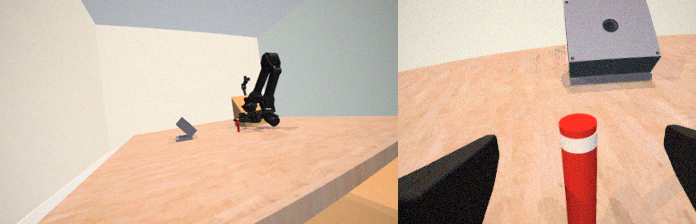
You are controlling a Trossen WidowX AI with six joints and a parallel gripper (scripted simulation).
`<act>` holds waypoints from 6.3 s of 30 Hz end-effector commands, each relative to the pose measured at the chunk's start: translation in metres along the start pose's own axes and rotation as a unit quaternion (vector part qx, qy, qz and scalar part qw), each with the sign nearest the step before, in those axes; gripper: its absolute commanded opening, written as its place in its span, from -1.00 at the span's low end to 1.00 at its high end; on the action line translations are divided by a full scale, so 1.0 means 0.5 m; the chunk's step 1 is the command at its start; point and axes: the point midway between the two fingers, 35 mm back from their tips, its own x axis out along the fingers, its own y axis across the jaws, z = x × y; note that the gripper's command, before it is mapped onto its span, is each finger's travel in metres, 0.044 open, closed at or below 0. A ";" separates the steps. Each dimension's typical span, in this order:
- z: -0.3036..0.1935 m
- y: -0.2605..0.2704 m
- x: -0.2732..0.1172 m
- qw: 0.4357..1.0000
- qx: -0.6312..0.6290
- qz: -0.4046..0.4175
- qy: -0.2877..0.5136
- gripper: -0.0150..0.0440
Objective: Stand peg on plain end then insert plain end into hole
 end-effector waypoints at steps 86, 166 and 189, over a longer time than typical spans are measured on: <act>0.166 -0.067 -0.039 0.773 -0.316 -0.226 0.501 1.00; 0.043 0.007 0.059 0.737 -0.004 -0.029 0.675 1.00; 0.016 0.009 0.059 0.737 -0.003 -0.026 0.676 -0.07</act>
